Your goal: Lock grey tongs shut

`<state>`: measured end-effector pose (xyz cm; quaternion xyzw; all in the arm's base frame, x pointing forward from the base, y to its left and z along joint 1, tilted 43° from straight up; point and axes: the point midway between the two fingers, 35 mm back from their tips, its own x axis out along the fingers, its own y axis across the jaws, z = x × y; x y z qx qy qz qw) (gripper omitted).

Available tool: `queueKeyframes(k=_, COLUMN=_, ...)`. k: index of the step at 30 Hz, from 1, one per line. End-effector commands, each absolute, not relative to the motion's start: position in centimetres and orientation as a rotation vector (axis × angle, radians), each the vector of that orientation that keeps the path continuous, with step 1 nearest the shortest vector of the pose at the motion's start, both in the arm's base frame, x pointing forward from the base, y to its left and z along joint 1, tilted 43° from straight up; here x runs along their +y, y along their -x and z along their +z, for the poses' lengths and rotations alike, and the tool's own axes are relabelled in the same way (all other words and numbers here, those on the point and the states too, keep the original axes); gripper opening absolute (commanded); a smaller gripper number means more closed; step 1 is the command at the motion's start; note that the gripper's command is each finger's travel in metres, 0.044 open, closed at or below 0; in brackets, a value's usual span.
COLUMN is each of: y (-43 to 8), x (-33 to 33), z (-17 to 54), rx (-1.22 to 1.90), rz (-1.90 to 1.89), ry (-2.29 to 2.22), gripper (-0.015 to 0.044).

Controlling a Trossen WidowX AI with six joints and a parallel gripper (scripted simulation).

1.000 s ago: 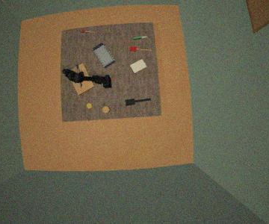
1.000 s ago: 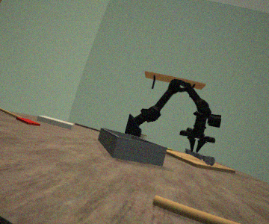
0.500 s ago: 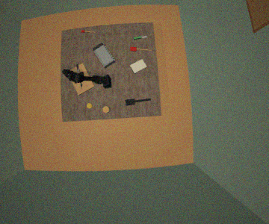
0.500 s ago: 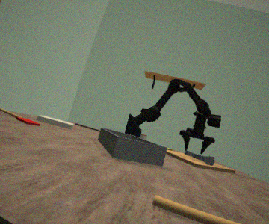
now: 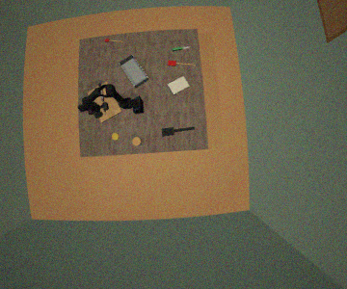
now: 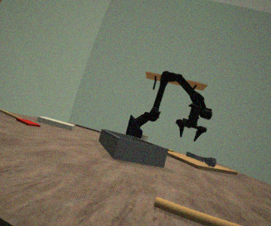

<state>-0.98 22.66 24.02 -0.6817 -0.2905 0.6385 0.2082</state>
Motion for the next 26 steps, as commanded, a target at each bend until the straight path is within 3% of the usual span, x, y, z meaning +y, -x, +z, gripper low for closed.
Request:
queueKeyframes(k=1, y=2.3, x=20.0, z=24.7, rx=-0.817, rz=1.756, ry=1.881, gripper=0.044)
queueKeyframes(k=15, y=2.6, x=15.0, z=28.2, rx=-0.844, rz=1.755, ry=1.868, gripper=0.044)
queueKeyframes(k=26, y=2.5, x=14.9, z=28.3, rx=-0.844, rz=1.756, ry=1.868, gripper=0.044)
